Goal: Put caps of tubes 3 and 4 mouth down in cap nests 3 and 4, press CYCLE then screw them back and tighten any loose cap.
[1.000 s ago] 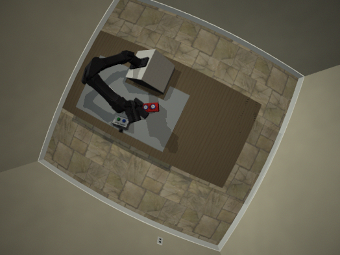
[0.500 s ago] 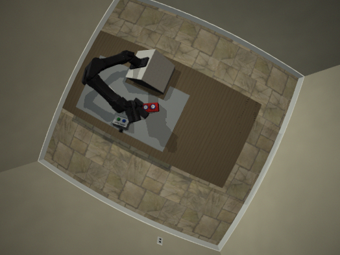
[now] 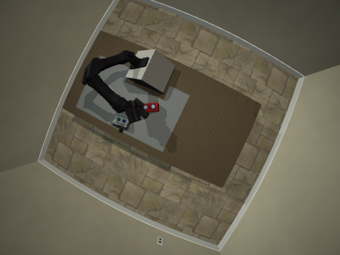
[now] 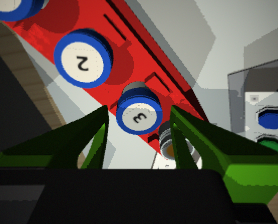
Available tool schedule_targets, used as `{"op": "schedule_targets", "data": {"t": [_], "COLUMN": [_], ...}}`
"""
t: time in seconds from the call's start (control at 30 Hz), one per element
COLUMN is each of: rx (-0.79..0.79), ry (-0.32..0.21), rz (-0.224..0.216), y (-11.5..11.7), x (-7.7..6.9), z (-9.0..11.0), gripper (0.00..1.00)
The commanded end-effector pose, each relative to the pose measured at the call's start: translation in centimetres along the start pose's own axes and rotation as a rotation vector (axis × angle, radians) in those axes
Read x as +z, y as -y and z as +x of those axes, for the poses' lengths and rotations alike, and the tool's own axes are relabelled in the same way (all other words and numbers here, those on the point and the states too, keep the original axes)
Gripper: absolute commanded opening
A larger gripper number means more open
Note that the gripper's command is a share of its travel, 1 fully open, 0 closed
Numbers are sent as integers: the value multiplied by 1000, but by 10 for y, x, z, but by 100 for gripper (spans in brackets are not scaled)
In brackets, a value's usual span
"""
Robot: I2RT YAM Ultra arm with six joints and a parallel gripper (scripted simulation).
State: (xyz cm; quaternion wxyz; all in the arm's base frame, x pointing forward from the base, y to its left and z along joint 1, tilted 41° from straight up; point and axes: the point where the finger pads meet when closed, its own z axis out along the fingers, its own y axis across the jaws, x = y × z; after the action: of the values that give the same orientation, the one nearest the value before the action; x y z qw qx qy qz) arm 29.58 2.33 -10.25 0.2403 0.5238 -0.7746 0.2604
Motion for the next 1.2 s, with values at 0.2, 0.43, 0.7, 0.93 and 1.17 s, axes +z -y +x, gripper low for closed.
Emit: {"op": "schedule_targets", "data": {"t": [0.2,0.43,0.7,0.93,1.17], "rx": [-1,-1,239,261,261], "ry": [8,8,8,8,8], "rz": [7,7,7,7,7], "y": [1,1,1,1,1], "x": [-3,-3,0,3,5], "z": [-2,-2,-1,-2,-2], "gripper": [49,49,49,49,49]}}
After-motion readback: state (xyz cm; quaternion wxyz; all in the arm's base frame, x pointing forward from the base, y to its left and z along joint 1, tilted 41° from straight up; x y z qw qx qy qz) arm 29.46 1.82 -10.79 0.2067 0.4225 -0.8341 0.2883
